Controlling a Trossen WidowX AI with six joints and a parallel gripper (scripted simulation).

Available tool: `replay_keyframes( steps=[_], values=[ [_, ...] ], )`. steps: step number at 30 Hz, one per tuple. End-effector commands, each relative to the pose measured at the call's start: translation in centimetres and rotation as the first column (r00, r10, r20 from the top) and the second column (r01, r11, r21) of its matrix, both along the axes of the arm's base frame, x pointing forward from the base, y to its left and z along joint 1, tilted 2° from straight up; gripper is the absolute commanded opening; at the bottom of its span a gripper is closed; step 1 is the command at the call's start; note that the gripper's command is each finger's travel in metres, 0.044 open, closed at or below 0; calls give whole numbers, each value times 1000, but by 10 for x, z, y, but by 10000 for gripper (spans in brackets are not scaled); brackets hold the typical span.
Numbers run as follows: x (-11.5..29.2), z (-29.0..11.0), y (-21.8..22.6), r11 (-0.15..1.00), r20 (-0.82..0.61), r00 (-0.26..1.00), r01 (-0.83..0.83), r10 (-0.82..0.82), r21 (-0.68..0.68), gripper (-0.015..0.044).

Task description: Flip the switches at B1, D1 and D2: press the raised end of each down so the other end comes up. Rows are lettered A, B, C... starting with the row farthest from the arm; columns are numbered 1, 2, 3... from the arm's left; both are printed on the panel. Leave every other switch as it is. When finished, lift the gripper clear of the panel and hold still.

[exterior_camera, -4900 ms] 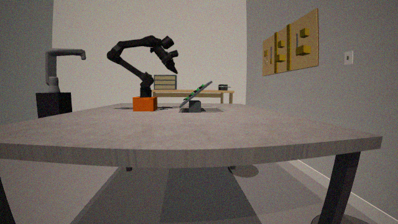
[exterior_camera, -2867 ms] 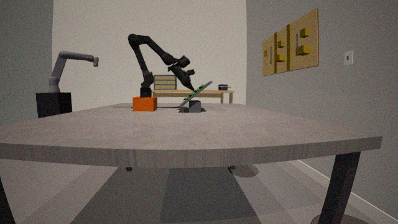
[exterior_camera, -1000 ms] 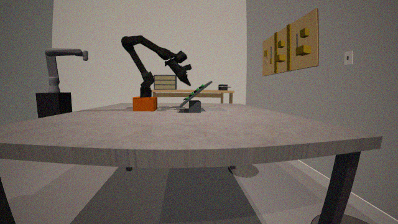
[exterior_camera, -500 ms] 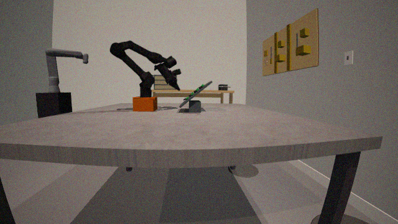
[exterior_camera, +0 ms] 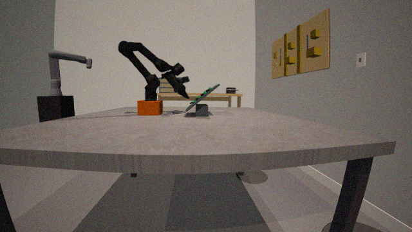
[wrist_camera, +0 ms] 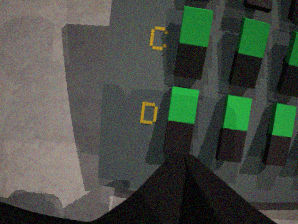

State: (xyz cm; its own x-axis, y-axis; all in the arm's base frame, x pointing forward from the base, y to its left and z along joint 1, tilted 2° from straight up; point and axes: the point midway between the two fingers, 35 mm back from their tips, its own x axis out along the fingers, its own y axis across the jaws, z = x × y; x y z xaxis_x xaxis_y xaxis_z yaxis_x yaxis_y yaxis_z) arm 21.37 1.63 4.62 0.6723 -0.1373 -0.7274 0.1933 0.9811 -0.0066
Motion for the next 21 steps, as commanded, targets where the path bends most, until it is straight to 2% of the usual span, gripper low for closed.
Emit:
replay_keyframes(
  steps=[1, 21],
  values=[
    [4, -8, -1, 1000, -6, 1000, -4, 4, -1, 0],
    [15, -20, -4, 1000, -6, 1000, -4, 4, -1, 0]
  ],
)
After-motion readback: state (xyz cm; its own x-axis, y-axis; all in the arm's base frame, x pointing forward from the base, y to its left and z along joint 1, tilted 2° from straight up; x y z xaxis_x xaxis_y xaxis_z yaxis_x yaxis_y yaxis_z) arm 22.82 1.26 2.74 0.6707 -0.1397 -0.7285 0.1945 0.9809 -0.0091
